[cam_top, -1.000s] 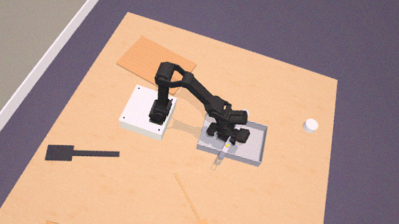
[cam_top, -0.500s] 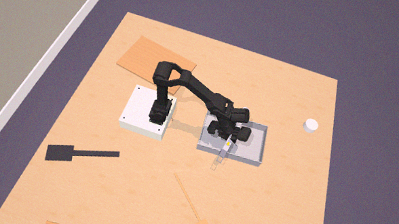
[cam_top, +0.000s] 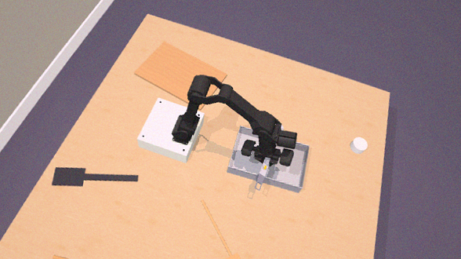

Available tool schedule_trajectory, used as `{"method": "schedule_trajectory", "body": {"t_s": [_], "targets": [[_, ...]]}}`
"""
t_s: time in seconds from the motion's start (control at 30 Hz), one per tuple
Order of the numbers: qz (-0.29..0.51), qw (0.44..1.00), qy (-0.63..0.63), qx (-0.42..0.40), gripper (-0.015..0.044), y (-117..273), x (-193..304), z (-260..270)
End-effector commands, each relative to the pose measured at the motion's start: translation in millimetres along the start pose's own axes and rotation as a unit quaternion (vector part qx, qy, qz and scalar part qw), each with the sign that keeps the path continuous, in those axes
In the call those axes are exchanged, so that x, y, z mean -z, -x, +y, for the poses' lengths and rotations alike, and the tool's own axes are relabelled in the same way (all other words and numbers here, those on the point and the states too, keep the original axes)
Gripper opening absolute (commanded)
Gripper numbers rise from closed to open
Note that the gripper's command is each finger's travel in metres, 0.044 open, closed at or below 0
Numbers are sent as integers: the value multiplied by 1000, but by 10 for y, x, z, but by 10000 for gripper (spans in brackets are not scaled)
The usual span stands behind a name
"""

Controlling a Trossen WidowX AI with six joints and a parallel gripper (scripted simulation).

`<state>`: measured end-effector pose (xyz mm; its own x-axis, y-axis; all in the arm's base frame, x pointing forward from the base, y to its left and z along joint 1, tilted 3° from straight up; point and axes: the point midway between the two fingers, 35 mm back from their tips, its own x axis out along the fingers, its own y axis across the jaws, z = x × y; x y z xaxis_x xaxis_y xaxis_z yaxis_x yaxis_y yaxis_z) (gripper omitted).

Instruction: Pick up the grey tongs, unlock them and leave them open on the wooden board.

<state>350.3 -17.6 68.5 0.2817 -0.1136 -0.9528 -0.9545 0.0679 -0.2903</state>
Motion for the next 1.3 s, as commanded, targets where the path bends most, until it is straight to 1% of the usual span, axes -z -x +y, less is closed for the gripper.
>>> {"method": "schedule_trajectory", "body": {"t_s": [0.0,0.47,0.8,1.27], "targets": [[-6,1000,15,-22,-150,23,2,-32],[-29,990,63,-123,-150,48,21,-1],[-27,989,59,-130,-150,36,-3,26],[-20,990,-40,-130,-150,164,-769,84]]}}
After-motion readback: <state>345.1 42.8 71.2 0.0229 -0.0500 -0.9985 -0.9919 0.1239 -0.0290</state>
